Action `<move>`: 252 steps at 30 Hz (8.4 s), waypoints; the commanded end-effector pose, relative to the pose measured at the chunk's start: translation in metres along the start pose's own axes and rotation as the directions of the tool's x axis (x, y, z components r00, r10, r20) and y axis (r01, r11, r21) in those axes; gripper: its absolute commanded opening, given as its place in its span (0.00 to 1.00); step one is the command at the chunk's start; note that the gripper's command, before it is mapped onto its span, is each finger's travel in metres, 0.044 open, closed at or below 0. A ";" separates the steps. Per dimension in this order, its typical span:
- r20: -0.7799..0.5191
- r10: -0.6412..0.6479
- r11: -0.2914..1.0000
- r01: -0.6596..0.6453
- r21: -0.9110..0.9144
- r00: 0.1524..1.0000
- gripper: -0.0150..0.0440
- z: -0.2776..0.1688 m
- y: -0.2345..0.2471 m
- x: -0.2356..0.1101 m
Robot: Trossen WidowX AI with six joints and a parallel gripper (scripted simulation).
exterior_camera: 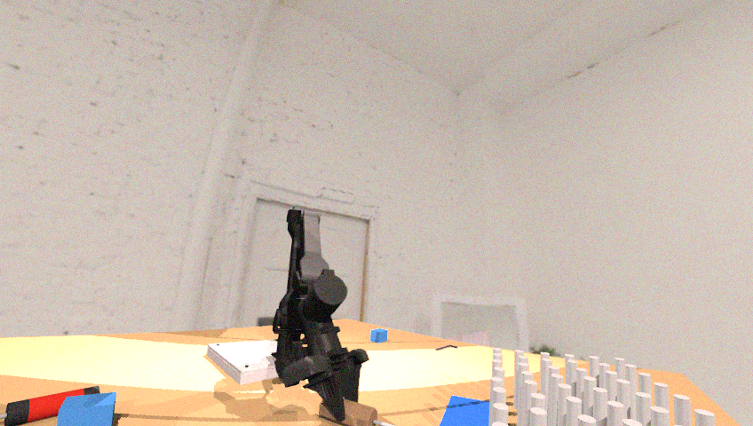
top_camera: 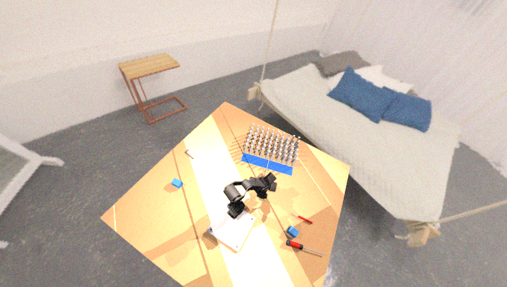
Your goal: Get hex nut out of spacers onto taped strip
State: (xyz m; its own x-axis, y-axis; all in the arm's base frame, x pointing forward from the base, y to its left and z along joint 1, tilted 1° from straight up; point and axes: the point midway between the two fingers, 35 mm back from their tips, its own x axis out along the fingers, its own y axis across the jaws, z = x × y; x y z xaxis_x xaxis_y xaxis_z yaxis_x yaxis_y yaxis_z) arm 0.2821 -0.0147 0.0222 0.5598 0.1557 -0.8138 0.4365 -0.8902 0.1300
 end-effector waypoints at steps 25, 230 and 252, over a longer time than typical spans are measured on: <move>-0.004 -0.002 1.000 0.002 -0.005 1.000 0.25 0.002 0.001 -0.012; 0.372 -0.694 -0.155 0.377 -0.913 0.616 0.25 -0.199 -0.261 -0.054; 0.372 -0.694 -0.155 0.377 -0.913 0.616 0.25 -0.190 -0.264 -0.038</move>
State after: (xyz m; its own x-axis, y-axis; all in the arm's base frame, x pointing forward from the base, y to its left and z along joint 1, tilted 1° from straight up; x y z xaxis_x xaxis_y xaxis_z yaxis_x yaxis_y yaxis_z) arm 0.2807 0.2951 0.1294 -0.2129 0.5514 -0.8066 0.7852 0.5879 0.1946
